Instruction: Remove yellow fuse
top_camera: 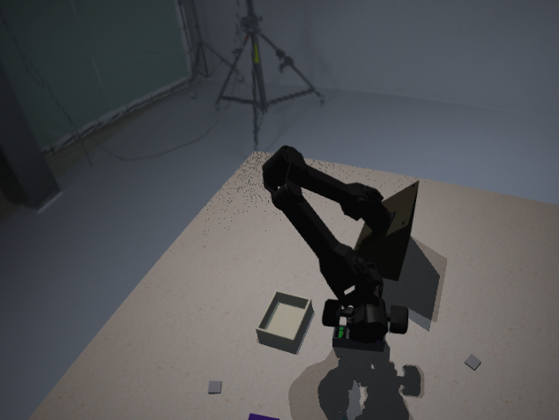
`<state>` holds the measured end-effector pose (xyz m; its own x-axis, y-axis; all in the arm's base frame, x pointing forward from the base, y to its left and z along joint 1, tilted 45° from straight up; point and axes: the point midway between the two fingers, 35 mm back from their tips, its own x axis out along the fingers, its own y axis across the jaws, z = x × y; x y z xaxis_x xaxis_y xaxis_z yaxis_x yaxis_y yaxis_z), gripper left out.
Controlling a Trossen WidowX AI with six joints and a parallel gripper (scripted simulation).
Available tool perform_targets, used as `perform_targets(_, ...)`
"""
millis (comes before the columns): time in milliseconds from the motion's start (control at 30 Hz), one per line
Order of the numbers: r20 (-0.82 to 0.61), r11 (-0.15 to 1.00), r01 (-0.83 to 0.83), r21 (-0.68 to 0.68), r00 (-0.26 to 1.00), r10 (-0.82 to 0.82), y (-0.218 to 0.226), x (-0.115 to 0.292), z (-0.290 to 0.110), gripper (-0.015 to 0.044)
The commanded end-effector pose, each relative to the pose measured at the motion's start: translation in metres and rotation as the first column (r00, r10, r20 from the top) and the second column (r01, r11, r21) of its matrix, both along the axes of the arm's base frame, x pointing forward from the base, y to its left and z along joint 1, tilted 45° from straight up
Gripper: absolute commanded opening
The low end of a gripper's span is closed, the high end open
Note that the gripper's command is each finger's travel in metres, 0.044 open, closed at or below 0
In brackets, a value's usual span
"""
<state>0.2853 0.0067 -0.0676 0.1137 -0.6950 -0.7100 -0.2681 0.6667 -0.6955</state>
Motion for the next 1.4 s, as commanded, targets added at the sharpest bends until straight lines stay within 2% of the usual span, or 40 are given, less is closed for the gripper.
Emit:
perform_targets(0, 0.0, 1.0, 0.0, 0.0, 1.0, 0.0, 0.0, 0.0, 0.0, 0.0011)
perform_targets(1367, -0.003, 1.0, -0.002, 0.0, 1.0, 0.002, 0.012, -0.001, 0.011, 0.0)
